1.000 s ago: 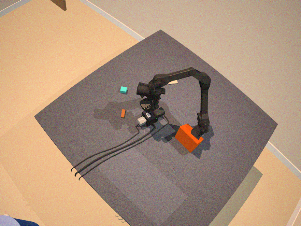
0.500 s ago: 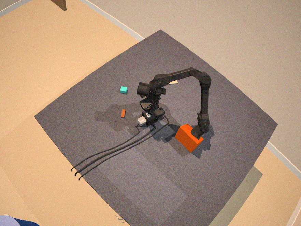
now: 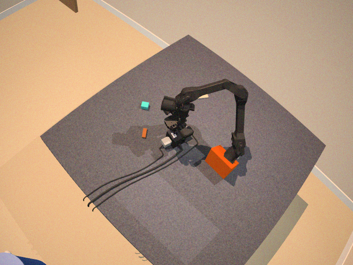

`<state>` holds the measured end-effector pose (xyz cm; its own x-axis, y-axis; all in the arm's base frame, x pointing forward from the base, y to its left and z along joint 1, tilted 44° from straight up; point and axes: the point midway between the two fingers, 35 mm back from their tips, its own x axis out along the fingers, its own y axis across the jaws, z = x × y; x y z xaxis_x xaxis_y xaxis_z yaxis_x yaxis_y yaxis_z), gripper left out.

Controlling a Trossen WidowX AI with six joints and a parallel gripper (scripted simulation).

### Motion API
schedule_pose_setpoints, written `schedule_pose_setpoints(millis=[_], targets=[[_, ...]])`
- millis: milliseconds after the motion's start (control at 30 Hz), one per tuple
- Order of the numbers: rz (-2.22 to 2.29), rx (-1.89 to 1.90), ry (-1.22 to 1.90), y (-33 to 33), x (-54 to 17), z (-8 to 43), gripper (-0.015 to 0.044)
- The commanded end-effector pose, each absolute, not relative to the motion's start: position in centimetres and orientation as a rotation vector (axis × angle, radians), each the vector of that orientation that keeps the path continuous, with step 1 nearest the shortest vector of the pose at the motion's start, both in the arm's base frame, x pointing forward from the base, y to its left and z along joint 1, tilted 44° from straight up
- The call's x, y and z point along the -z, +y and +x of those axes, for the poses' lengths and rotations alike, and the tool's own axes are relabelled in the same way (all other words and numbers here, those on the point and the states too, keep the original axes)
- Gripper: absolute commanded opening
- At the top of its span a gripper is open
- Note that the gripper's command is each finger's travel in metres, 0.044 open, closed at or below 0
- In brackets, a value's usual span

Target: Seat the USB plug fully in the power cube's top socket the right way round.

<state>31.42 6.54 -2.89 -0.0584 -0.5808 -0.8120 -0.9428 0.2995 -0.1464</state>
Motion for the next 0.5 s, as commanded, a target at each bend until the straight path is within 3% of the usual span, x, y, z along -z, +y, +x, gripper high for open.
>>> schedule_pose_setpoints(millis=[0, 467], targets=[[-1.378, -0.567, 1.743, 6.50, 3.04, 31.26, 0.0000], [-1.378, -0.567, 1.743, 6.38, 3.16, 31.25, 0.0000]])
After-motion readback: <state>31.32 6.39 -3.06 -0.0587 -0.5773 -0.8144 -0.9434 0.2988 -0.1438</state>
